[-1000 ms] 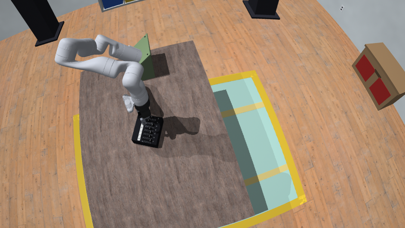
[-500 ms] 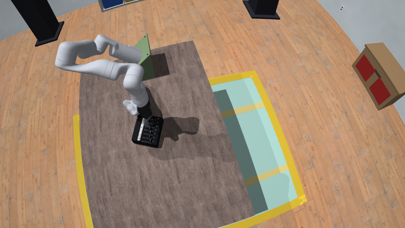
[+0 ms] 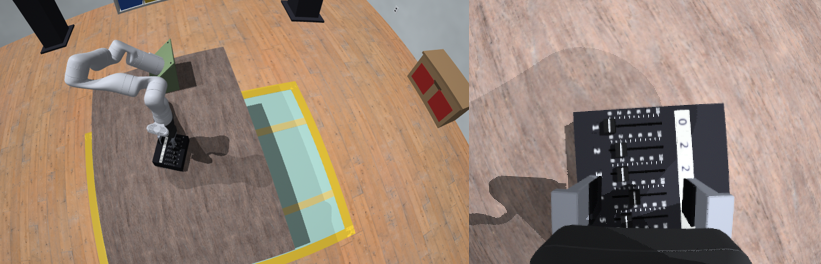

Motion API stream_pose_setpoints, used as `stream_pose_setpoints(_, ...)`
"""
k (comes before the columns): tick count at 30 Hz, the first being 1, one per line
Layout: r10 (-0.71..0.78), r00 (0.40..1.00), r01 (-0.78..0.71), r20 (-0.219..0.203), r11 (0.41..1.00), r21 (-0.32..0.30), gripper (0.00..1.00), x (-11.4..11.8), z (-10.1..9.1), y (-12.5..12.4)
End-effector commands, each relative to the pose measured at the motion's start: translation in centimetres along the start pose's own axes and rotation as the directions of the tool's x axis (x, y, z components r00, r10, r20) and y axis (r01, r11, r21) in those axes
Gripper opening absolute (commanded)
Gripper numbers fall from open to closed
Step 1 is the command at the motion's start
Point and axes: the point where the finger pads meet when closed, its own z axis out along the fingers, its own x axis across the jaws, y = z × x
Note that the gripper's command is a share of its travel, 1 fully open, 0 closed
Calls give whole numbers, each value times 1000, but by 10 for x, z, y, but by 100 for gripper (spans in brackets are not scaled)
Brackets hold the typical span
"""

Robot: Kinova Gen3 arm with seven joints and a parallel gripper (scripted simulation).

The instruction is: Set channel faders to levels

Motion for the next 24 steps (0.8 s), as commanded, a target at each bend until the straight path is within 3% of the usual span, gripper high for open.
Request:
stream_pose_setpoints(1, -11, 1000, 11, -5, 1000, -9, 100, 2, 4, 0)
stream_pose_setpoints(7, -245, 969, 245, -4, 969, -10, 100, -4, 11, 0)
stream_pose_setpoints(16, -567, 824, 567, 1, 824, -9, 100, -12, 22, 2)
stream_pose_setpoints(18, -567, 824, 567, 1, 824, -9, 100, -12, 22, 2)
stream_pose_setpoints(24, -737, 676, 737, 5, 676, -6, 100, -16, 28, 5)
